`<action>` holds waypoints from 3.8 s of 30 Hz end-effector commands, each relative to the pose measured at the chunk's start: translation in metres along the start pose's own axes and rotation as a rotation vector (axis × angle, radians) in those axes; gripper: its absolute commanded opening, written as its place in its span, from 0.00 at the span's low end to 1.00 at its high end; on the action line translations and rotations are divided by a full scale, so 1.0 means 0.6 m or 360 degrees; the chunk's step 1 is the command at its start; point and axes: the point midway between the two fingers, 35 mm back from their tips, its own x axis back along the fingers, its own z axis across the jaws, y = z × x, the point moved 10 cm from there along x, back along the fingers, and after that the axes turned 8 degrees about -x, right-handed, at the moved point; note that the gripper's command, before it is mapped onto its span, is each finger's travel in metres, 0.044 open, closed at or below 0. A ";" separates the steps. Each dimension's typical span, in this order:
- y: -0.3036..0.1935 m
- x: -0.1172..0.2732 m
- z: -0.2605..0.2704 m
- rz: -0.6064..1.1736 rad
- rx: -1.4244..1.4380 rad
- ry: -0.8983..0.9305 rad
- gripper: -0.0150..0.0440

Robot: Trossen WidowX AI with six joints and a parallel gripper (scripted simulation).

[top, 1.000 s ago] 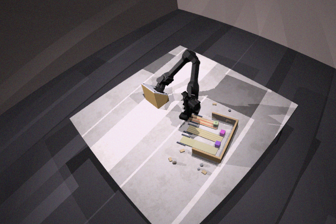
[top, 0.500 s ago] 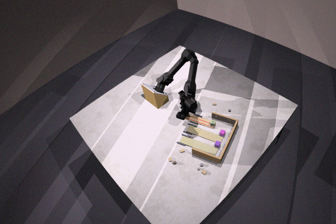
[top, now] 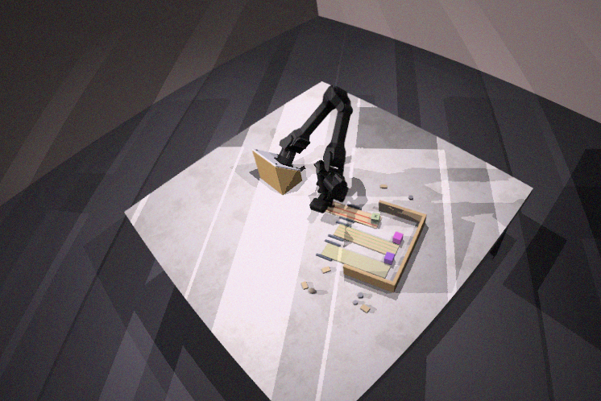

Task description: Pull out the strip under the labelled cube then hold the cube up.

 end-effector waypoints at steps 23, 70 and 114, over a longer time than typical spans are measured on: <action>-0.073 -0.004 -0.008 0.0041 -0.0020 -0.0007 0.25; -0.108 -0.003 -0.014 0.0043 -0.0021 -0.0008 0.25; 0.093 0.078 0.021 0.0037 0.0301 -0.0005 1.00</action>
